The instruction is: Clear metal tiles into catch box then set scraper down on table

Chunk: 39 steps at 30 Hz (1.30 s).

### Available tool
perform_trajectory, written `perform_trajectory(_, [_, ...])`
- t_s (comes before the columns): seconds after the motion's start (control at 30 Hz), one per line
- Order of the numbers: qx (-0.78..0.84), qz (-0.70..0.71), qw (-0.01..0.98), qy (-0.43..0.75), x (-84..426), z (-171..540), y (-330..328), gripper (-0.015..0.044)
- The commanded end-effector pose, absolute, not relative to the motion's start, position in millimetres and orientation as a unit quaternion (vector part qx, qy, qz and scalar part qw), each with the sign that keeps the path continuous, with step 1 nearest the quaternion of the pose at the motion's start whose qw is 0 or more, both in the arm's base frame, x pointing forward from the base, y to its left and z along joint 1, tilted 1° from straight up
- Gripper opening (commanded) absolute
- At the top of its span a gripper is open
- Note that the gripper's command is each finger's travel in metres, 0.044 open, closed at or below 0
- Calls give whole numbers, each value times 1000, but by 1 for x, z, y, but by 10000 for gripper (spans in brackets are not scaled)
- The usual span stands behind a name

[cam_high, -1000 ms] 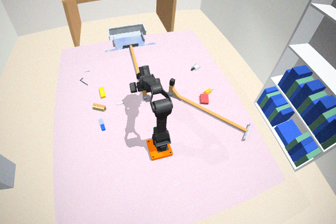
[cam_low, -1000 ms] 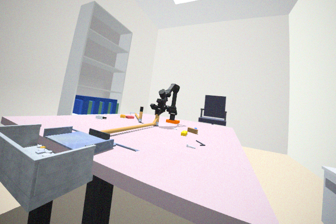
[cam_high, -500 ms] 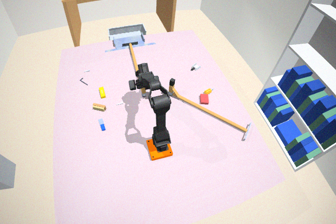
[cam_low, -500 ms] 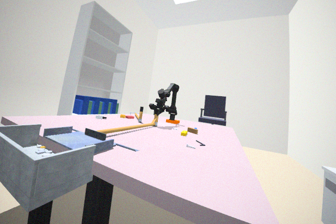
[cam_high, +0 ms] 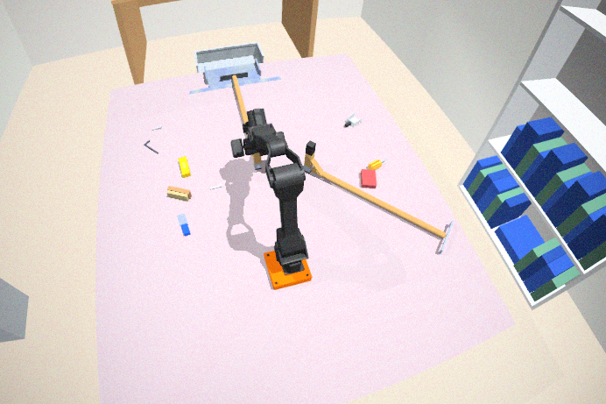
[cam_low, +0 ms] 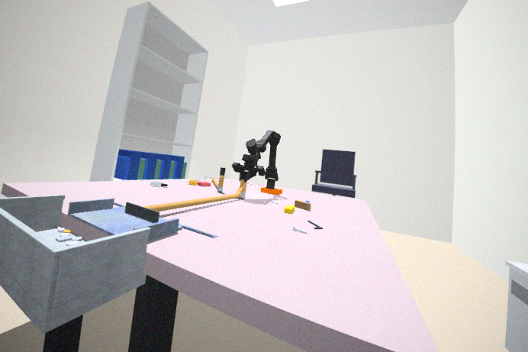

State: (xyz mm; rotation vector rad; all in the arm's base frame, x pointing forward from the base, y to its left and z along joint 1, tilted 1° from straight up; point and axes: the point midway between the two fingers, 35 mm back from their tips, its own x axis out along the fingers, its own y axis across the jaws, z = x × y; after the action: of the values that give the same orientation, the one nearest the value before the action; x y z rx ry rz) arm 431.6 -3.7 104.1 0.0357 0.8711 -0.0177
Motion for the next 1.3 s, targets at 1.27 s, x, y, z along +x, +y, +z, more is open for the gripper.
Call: perform_trajectory(1.27, [19,-11,909,417,496,114,-5,0])
